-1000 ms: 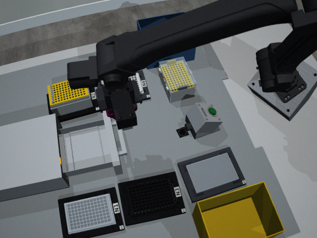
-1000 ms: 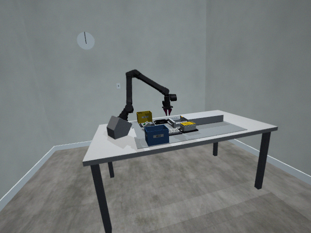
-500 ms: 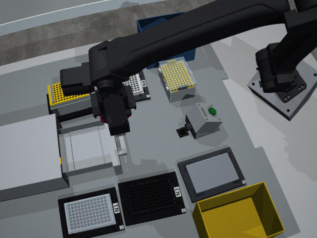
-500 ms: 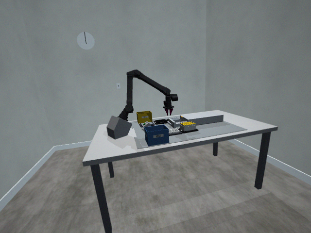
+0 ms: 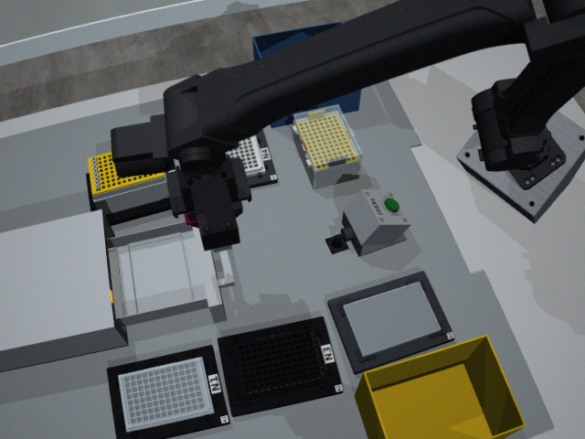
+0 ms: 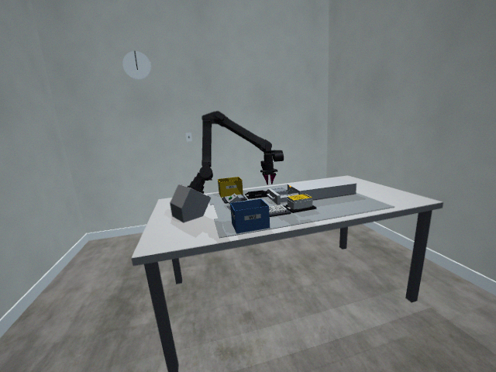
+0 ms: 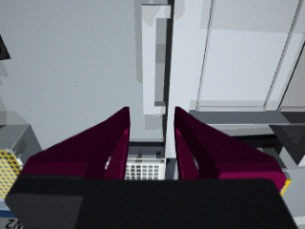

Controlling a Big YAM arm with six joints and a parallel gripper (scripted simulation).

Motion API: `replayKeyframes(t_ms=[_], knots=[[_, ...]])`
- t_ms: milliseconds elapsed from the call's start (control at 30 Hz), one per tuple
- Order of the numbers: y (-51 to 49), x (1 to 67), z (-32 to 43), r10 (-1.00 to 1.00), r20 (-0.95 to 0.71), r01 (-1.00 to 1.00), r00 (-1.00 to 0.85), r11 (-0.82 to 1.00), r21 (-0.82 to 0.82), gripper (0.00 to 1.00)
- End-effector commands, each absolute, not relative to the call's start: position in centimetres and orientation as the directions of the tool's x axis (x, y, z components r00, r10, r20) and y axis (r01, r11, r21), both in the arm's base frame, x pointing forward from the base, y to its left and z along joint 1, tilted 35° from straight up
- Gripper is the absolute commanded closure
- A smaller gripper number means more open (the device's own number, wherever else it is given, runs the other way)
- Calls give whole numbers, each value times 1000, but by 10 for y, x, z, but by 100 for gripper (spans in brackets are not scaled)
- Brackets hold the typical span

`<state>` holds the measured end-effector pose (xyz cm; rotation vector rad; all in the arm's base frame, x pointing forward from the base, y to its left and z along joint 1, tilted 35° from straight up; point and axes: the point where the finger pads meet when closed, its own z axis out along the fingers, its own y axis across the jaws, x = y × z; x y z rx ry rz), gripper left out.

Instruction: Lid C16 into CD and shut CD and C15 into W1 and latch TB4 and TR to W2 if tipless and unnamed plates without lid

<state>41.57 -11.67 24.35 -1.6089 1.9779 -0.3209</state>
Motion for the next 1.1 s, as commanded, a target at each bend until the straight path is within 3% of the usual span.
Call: replayKeyframes(t_ms=[0, 1067], knots=[[-118, 417, 240, -951, -281, -826, -130, 261, -500, 70], [-110, 431, 222, -952, -280, -823, -121, 254, -509, 70]])
